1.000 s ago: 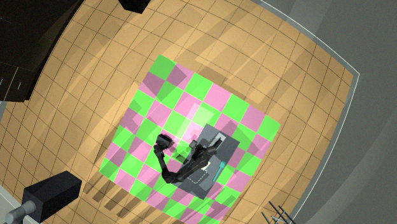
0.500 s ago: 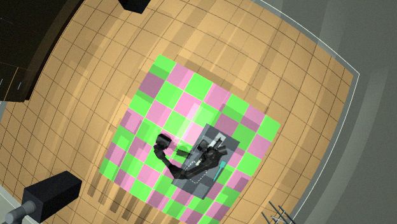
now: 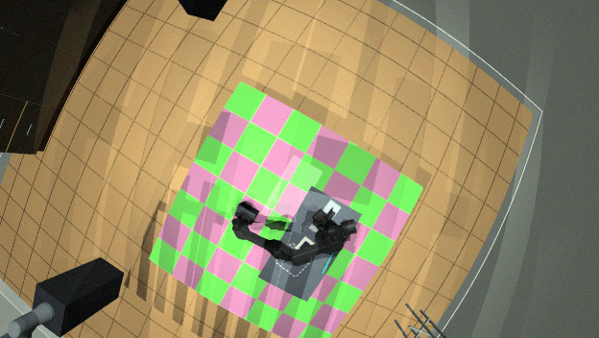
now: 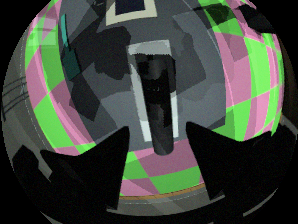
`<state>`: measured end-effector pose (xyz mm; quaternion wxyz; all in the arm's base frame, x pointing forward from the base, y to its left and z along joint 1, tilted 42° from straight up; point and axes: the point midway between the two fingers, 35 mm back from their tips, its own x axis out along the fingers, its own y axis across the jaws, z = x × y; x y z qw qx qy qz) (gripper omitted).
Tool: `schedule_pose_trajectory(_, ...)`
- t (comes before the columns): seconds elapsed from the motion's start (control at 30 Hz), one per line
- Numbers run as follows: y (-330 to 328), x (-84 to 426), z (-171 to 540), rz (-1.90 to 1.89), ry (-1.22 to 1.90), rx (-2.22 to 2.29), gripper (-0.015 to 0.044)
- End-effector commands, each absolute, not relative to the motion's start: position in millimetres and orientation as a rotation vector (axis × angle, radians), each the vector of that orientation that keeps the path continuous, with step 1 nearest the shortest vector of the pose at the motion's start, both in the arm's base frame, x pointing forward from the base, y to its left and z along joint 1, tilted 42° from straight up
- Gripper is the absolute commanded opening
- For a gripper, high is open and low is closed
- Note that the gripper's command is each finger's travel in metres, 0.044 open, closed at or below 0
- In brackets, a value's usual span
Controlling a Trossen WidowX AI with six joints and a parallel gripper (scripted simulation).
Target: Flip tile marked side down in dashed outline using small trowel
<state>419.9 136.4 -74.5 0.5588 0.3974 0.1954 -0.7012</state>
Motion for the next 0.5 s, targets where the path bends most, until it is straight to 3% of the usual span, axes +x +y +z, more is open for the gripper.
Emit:
schedule_pose_trajectory(0.0,134.3,420.8,-78.6,-1.655,0.469,0.932,0.027)
schedule_pose_trajectory(0.47,119.6,418.3,-95.5,-1.647,0.495,0.883,0.027)
